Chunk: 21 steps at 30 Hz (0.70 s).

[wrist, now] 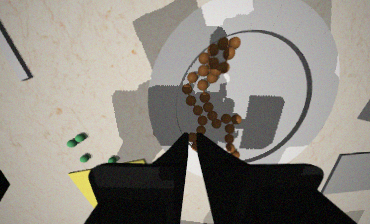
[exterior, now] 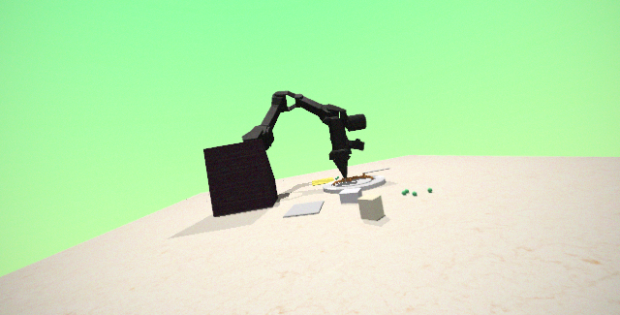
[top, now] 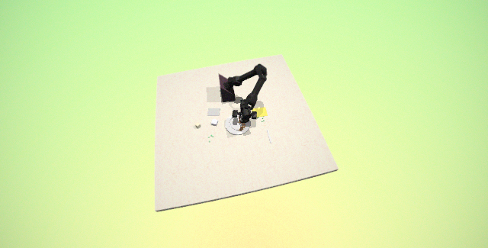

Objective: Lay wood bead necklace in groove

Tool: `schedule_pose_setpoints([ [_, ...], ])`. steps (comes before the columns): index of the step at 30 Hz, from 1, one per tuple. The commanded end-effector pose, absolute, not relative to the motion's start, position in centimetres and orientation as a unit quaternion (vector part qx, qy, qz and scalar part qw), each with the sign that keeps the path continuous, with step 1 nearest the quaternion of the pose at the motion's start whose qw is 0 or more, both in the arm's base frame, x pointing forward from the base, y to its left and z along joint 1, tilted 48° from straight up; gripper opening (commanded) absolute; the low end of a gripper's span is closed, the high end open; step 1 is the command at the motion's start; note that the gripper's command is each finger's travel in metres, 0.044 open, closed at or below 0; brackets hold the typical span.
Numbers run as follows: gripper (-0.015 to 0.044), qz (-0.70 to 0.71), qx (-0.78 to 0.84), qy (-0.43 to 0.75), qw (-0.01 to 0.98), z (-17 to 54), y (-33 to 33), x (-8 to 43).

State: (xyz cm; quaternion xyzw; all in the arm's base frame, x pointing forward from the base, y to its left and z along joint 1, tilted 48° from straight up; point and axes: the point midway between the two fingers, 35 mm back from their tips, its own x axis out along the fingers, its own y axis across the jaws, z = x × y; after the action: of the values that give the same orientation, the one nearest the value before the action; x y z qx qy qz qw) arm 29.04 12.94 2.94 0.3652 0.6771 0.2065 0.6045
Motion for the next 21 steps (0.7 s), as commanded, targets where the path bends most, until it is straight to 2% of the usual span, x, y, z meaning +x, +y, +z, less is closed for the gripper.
schedule_pose_setpoints([
  [1,0.0000,0.204,0.367,0.677,0.605,3.41,13.22,29.50],
  [15,0.0000,0.204,0.367,0.677,0.604,2.84,13.86,29.49],
  [21,0.0157,0.207,0.367,0.673,0.607,3.15,13.65,29.71],
])
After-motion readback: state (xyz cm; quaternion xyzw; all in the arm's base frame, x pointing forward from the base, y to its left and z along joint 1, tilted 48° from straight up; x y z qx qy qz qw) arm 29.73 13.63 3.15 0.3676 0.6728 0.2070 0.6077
